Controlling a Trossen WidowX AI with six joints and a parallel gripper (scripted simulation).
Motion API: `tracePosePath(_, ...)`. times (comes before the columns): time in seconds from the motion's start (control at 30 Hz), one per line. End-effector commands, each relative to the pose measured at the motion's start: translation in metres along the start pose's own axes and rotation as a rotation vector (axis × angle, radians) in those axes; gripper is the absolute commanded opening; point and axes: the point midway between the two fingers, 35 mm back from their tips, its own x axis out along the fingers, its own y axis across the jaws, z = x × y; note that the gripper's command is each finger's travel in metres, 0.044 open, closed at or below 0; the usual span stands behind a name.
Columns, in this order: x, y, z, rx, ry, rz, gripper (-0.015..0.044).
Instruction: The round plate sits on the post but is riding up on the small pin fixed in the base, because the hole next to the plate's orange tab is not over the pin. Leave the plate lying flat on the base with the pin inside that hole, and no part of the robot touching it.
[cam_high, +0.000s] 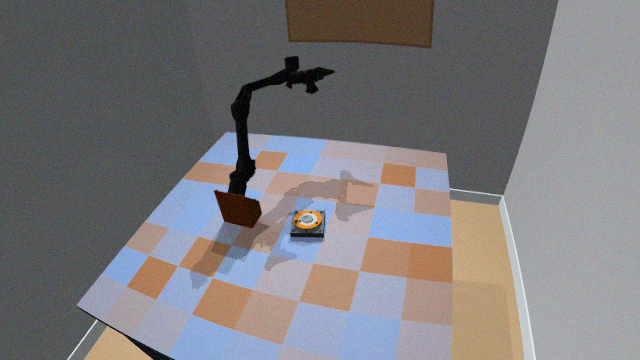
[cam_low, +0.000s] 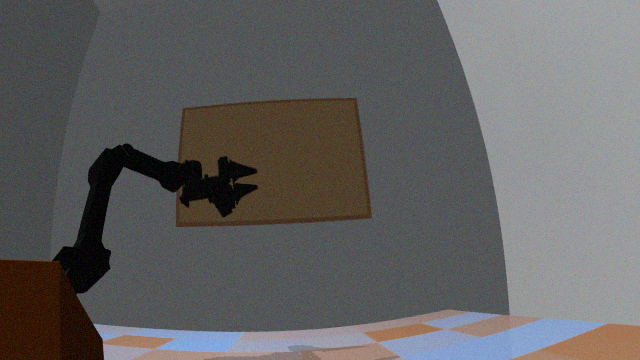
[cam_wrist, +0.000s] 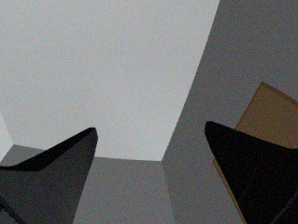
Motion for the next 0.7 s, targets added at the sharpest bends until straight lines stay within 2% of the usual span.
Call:
tracePosePath(0.0,0.002,0.001,0.002,0.007,0.000,0.003,0.0374)
tracePosePath(0.07,0.017,0.004,0.023,0.041,-0.022,0.019,0.0321)
tracePosePath(0.13,0.042,0.011,0.070,0.050,-0.109,0.040,0.0269)
tracePosePath(0.3,0.070,0.034,0.123,0.084,-0.220,0.098,0.0137)
tracePosePath(0.47,0.106,0.115,0.212,0.238,-0.432,0.309,0.0006)
tracePosePath(0.57,0.111,0.149,0.241,0.310,-0.504,0.411,0.0000)
tracePosePath(0.67,0.108,0.214,0.290,0.477,-0.618,0.637,0.0000)
